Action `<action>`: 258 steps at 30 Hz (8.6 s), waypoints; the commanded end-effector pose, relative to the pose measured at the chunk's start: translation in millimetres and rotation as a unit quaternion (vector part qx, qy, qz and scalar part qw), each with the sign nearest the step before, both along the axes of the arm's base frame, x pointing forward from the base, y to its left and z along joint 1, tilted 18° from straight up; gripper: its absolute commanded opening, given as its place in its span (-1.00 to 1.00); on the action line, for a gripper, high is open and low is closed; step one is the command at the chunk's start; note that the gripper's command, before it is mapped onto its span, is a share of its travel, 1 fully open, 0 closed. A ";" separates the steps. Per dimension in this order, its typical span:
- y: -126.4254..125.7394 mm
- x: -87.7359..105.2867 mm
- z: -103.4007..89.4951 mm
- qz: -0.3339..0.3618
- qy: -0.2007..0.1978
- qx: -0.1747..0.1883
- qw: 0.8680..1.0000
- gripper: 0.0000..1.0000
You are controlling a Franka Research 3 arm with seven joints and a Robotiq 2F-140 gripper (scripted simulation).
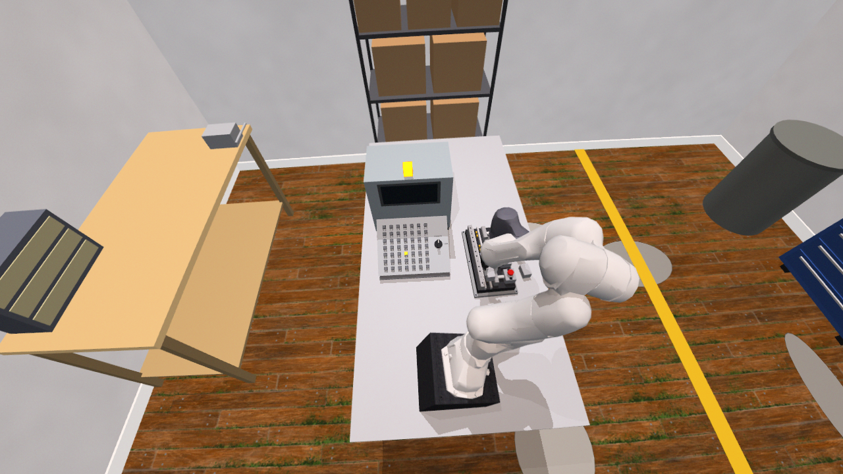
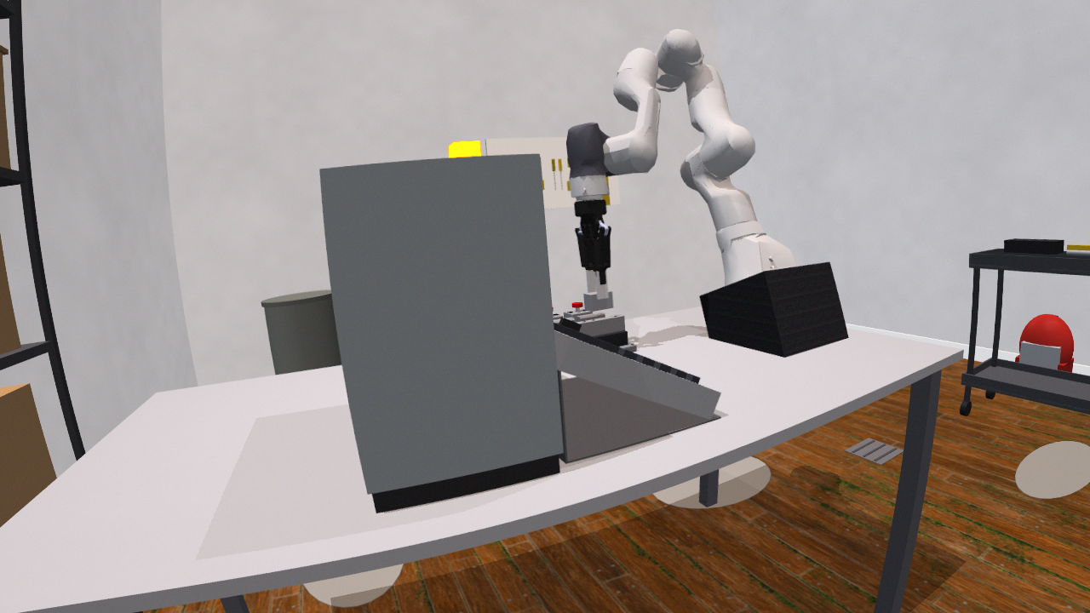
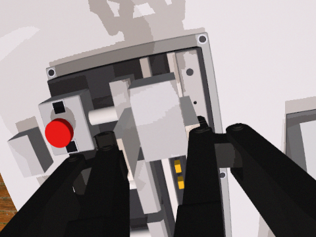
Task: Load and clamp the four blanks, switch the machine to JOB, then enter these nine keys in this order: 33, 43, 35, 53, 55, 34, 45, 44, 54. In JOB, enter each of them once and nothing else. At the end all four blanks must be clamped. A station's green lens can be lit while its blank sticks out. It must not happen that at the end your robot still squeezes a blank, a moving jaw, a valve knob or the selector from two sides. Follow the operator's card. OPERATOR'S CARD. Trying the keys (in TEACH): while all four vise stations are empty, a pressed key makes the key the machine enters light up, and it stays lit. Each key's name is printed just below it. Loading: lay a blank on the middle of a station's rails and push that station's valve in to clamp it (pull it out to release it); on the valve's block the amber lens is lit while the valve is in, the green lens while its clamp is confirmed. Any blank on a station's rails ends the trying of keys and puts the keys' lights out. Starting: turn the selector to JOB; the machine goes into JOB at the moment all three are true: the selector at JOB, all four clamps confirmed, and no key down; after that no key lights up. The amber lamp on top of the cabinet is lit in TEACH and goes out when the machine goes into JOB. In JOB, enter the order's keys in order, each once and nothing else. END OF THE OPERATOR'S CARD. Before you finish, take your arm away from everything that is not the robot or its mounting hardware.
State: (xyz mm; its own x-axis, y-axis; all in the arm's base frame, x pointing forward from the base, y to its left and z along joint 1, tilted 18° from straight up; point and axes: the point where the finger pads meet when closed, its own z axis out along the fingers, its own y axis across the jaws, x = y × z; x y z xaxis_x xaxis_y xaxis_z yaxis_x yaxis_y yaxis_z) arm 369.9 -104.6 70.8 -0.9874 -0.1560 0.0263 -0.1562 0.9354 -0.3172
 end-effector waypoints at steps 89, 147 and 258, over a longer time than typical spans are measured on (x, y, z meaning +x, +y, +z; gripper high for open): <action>-5.2 5.6 -17.8 -0.004 -0.009 0.002 1.000 -1.00; -6.8 7.8 -17.6 -0.004 -0.010 0.002 1.000 -1.00; -10.6 8.5 -30.0 -0.002 -0.009 0.002 1.000 -1.00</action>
State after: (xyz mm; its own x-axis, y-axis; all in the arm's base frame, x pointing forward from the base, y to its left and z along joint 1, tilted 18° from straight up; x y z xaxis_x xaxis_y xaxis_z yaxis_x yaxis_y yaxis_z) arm 375.7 -114.7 40.1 -0.9877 -0.1553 0.0161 -0.1523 0.9363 -0.3164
